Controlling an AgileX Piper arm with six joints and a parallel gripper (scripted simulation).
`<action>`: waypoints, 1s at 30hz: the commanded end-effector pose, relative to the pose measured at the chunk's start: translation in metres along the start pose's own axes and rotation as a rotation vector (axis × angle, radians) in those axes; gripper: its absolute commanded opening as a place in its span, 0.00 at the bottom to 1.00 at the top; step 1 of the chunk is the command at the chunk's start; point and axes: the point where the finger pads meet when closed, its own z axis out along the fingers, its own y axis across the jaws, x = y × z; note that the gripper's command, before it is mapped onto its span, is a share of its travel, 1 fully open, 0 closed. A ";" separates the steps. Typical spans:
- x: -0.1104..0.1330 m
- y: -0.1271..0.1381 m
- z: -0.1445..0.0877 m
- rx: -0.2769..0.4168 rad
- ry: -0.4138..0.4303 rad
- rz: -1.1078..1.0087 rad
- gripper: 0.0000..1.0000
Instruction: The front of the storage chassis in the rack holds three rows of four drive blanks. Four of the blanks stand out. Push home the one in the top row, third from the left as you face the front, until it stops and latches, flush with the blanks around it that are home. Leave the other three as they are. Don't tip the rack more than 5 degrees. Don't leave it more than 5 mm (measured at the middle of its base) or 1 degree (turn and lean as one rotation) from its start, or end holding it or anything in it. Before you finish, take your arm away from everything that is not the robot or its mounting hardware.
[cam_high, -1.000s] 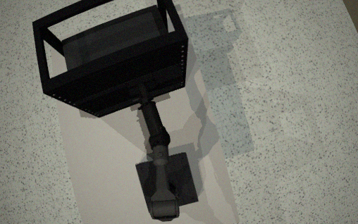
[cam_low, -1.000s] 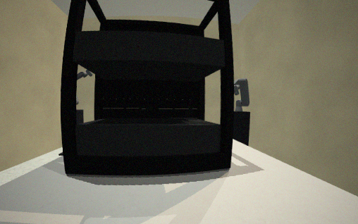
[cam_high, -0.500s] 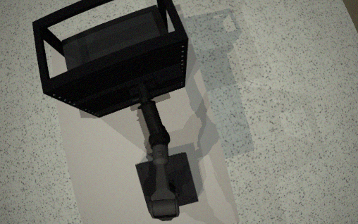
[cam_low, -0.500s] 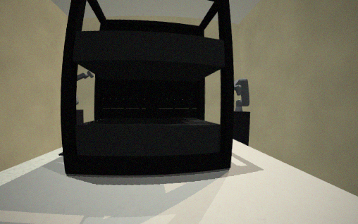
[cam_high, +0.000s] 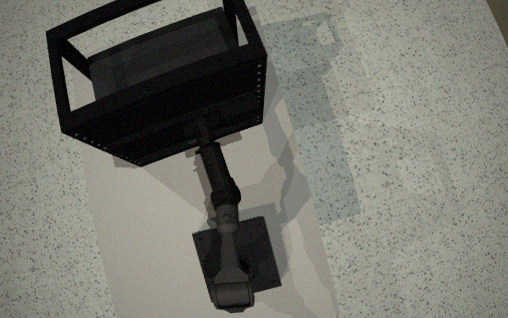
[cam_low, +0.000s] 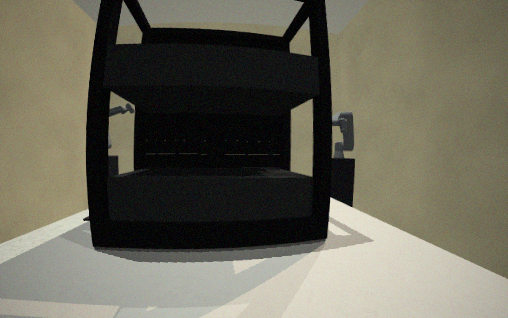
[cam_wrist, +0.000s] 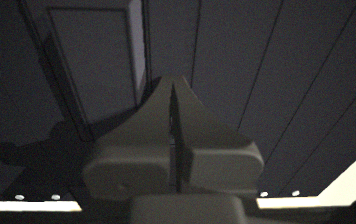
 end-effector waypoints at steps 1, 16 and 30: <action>0.000 0.003 0.003 -0.007 -0.001 0.000 0.00; -0.001 0.003 0.006 -0.007 -0.001 0.000 0.00; -0.001 0.003 0.006 -0.007 -0.001 0.000 0.00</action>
